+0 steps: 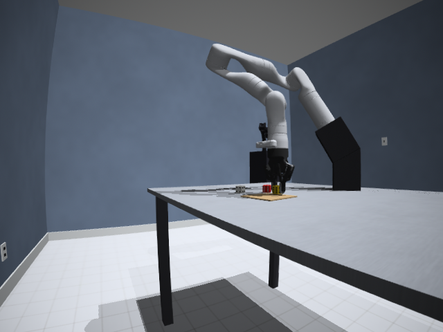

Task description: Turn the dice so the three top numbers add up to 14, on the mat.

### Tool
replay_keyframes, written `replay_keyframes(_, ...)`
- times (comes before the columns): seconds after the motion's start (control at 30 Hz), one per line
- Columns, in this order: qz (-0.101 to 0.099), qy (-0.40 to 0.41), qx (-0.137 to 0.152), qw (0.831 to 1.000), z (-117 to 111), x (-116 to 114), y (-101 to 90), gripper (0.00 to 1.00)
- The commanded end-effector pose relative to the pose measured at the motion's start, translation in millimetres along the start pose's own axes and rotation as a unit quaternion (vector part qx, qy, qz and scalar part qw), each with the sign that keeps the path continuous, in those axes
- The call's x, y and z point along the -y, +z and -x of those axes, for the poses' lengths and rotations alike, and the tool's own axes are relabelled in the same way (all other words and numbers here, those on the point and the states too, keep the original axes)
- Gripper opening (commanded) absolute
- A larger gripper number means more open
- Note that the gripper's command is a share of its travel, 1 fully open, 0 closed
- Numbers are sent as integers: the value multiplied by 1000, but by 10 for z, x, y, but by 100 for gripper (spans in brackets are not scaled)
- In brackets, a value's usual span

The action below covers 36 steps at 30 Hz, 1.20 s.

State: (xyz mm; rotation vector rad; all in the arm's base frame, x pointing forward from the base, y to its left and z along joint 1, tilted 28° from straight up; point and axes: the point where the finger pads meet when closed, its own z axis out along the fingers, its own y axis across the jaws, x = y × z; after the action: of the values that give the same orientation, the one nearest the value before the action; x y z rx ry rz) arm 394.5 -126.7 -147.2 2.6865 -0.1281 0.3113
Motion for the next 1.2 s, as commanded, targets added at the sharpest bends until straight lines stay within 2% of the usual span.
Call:
replay_keyframes(0.0, 0, 1, -4, 1000, -34, -4, 5, 26)
replay_keyframes(1.17, 0, 1, -4, 1000, -34, -4, 37, 26)
